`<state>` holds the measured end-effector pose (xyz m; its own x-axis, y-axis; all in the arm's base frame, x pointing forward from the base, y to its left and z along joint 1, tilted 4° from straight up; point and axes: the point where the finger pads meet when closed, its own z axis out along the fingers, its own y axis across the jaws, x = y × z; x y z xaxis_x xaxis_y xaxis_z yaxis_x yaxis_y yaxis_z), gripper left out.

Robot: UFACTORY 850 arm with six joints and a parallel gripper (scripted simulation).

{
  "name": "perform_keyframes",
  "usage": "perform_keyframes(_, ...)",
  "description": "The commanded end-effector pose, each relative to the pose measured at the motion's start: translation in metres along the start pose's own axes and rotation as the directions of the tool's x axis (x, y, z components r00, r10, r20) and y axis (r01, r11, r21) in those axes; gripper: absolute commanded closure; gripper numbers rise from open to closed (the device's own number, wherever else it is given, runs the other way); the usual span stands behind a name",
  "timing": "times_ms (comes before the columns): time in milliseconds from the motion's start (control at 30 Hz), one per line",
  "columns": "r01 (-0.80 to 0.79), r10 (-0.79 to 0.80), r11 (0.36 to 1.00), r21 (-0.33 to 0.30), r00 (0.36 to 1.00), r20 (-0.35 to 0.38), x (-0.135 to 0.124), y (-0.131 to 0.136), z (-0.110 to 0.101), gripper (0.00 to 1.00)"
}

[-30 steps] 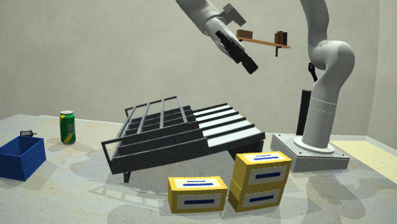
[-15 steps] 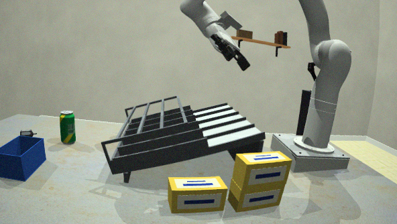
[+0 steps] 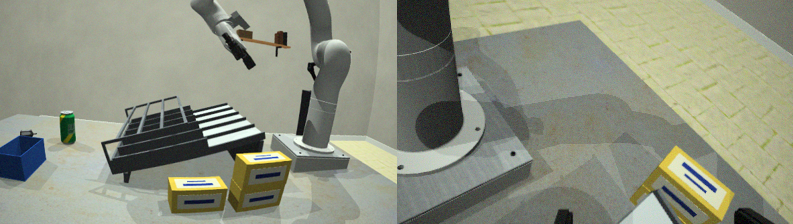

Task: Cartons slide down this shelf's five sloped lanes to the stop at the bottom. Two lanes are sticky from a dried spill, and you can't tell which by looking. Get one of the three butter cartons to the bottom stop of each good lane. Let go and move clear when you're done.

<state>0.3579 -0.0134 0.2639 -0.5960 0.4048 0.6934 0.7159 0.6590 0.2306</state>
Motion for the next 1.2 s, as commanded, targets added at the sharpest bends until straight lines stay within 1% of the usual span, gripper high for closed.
perform_keyframes(0, 0.153, -0.178, 0.976, 0.158, 0.971, 0.157, 0.0005, 0.0012, -0.0008, 0.00)
perform_keyframes(67, 0.206, -0.255, 0.952, 0.228, 0.944, 0.211, 0.0005, 0.0012, -0.0008, 0.00)
perform_keyframes(400, 0.206, -0.255, 0.952, 0.228, 0.944, 0.211, 0.0005, 0.0012, -0.0008, 0.00)
perform_keyframes(433, 0.304, -0.441, 0.863, 0.402, 0.842, 0.310, 0.0004, 0.0012, -0.0009, 0.00)
perform_keyframes(500, 0.307, -0.447, 0.860, 0.408, 0.838, 0.313, 0.0004, 0.0012, -0.0009, 0.00)
perform_keyframes(533, 0.315, -0.467, 0.848, 0.427, 0.824, 0.320, 0.0004, 0.0012, -0.0009, 0.00)
perform_keyframes(633, 0.349, -0.582, 0.767, 0.538, 0.732, 0.355, 0.0004, 0.0012, -0.0009, 0.00)
perform_keyframes(967, 0.349, -0.582, 0.767, 0.538, 0.732, 0.355, 0.0004, 0.0012, -0.0009, 0.00)
perform_keyframes(1000, 0.359, -0.648, 0.712, 0.603, 0.666, 0.369, 0.0005, 0.0015, -0.0010, 0.00)
perform_keyframes(1167, 0.359, -0.648, 0.712, 0.603, 0.666, 0.369, 0.0005, 0.0015, -0.0010, 0.00)
